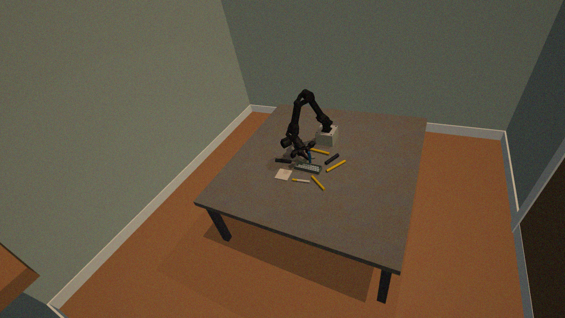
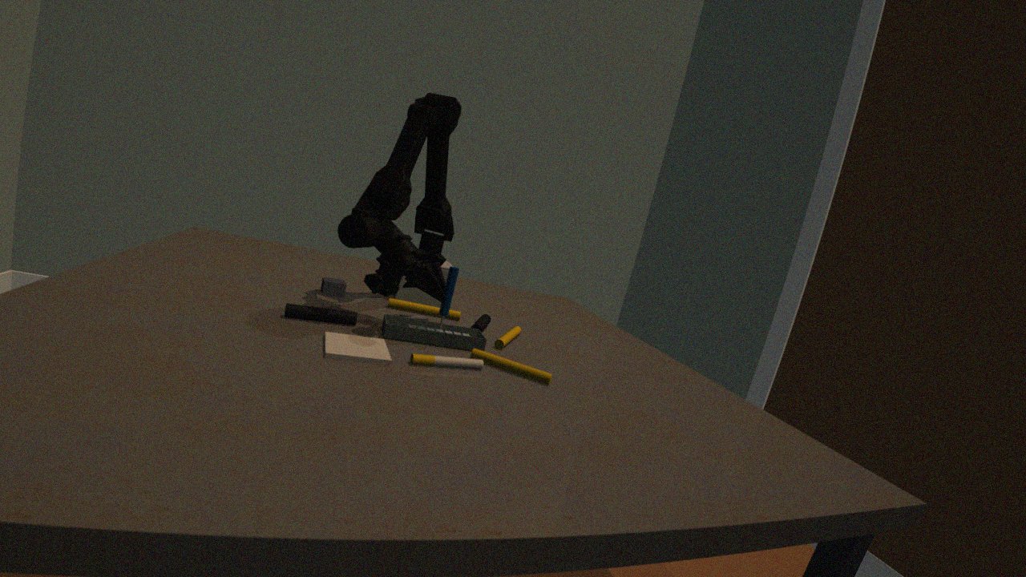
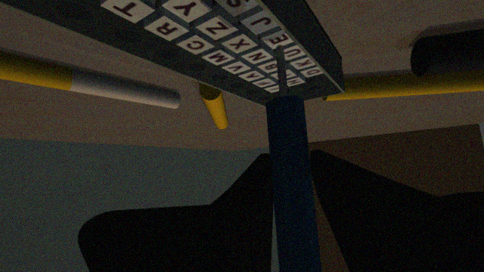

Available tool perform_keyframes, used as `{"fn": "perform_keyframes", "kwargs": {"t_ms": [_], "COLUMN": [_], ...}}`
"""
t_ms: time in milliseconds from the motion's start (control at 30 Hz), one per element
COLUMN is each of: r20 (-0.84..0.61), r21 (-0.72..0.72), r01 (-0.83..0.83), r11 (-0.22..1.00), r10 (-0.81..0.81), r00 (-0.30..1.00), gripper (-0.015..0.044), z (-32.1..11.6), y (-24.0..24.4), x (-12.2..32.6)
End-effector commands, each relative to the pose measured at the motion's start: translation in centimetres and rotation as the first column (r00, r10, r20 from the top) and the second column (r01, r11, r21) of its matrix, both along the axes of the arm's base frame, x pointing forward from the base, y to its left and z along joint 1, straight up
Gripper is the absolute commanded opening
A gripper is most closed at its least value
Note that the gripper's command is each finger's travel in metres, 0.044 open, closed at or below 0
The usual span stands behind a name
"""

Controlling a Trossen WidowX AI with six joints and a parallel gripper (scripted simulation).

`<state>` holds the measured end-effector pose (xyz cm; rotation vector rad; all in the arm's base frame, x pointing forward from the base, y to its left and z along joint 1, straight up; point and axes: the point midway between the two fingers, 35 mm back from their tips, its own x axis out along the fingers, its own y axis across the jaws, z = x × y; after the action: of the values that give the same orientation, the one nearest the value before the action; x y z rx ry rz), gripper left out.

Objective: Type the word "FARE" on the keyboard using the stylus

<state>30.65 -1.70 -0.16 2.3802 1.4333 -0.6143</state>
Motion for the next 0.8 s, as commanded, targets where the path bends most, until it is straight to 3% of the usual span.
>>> {"fn": "perform_keyframes", "kwargs": {"t_ms": [0,767], "r20": [-0.009,-0.009], "r21": [0.009,0.009], "r01": [0.003,0.003], "r11": [1.000,1.000], "r10": [-0.002,-0.002], "r00": [1.000,1.000], "gripper": [0.0081,0.0081], "z": [-0.33,-0.58], "y": [0.10,0.10], "x": [-0.13,-0.12]}}
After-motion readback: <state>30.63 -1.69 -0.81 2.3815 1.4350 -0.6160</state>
